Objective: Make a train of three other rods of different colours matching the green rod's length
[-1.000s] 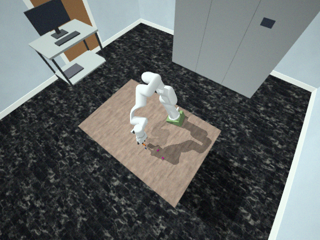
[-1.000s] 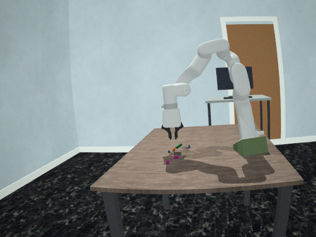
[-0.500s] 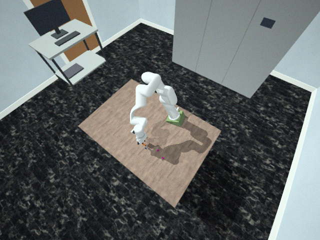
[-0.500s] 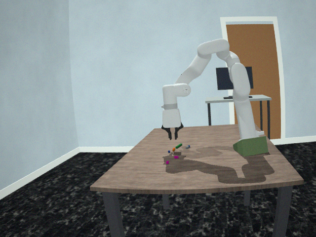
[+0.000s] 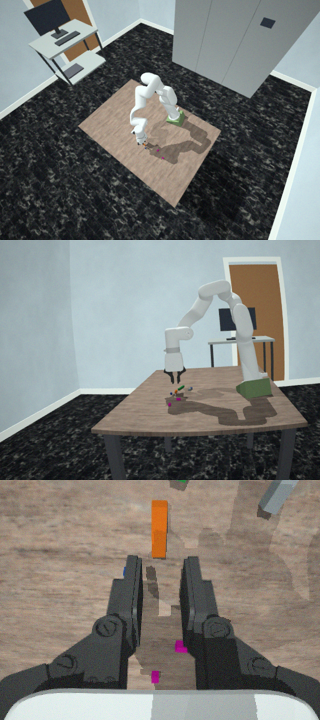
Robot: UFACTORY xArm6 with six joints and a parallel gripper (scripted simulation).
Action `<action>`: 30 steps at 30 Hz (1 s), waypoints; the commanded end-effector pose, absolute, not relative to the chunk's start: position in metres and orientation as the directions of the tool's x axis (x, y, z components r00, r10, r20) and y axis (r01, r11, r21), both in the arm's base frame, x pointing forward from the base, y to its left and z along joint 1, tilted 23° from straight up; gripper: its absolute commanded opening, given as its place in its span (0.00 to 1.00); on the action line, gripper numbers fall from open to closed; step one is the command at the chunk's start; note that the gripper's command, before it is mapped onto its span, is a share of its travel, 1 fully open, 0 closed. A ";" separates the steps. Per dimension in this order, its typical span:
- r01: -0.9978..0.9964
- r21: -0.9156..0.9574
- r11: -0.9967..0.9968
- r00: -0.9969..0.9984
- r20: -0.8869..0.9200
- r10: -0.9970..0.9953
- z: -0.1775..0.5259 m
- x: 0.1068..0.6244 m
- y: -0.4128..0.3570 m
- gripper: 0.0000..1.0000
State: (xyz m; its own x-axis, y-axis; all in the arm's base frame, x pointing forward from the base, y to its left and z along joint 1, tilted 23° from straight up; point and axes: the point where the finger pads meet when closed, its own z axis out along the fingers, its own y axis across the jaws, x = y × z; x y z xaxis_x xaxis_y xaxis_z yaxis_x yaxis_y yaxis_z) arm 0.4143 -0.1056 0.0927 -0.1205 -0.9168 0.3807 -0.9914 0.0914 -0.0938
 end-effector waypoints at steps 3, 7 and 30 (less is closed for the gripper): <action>-0.991 -0.098 0.090 -0.121 0.381 -0.917 0.087 0.416 -0.109 0.24; -0.991 -0.098 0.090 -0.121 0.381 -0.917 0.081 0.417 -0.111 0.24; -0.991 -0.098 0.090 -0.121 0.381 -0.917 0.060 0.418 -0.120 0.24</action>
